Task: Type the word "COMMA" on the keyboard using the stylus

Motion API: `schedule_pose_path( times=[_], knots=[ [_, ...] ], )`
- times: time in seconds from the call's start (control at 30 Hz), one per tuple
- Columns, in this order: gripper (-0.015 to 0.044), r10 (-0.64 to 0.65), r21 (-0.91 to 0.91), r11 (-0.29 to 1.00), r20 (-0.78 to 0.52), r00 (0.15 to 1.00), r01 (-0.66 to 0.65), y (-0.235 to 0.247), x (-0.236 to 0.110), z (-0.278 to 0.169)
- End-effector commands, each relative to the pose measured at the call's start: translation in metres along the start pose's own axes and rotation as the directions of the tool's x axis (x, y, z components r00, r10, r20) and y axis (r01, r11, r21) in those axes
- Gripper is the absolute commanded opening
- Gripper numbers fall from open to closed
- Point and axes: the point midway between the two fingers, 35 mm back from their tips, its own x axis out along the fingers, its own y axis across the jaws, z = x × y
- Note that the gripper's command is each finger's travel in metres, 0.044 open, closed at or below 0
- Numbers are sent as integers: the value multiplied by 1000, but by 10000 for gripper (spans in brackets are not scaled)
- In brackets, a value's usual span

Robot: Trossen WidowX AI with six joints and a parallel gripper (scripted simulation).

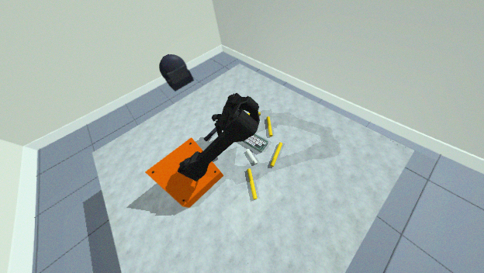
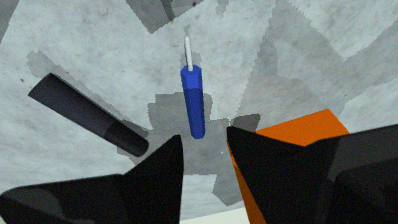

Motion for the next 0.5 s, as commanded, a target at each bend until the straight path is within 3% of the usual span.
schedule_pose_path(
  times=[0.0,0.47],
  knots=[
    [150,3,15,1000,-13,1000,-2,1,1,0],
    [150,2,15,1000,-13,1000,-2,1,11,5]
  ],
)
